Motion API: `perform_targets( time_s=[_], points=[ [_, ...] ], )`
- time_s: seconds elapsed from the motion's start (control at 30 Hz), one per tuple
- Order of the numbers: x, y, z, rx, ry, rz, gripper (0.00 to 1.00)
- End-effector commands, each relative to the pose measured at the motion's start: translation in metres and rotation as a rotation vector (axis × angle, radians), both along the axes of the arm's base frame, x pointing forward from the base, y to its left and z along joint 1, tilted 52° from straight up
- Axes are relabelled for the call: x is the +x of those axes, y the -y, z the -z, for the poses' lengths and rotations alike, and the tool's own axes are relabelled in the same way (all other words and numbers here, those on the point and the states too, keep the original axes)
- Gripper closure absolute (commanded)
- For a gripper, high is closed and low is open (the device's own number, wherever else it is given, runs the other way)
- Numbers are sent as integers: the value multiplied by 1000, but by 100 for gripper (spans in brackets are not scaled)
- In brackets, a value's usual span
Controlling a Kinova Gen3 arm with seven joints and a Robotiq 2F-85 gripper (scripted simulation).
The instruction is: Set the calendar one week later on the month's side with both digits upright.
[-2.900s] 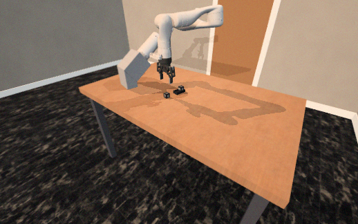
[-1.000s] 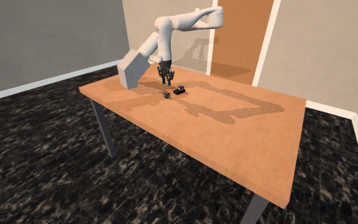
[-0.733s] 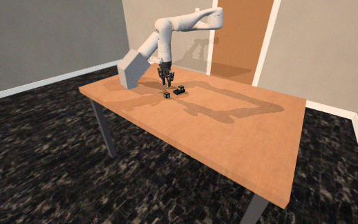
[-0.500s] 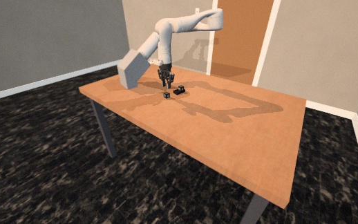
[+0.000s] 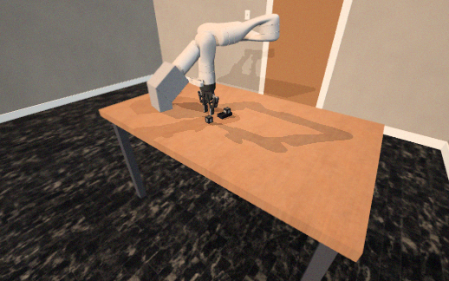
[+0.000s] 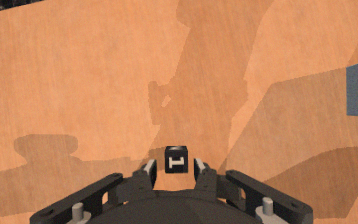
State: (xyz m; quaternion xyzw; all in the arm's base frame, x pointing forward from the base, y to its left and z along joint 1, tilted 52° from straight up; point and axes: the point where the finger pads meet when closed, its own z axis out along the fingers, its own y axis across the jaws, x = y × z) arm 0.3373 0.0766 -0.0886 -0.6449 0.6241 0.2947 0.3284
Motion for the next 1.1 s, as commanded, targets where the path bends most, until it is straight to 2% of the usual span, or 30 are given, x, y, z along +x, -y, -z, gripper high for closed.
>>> perform_targets(
  time_s=[0.0, 1.07],
  points=[
    [-1, -3, 2, 0, -3, -2, 54],
    [-1, -8, 6, 0, -3, -2, 54]
  ],
)
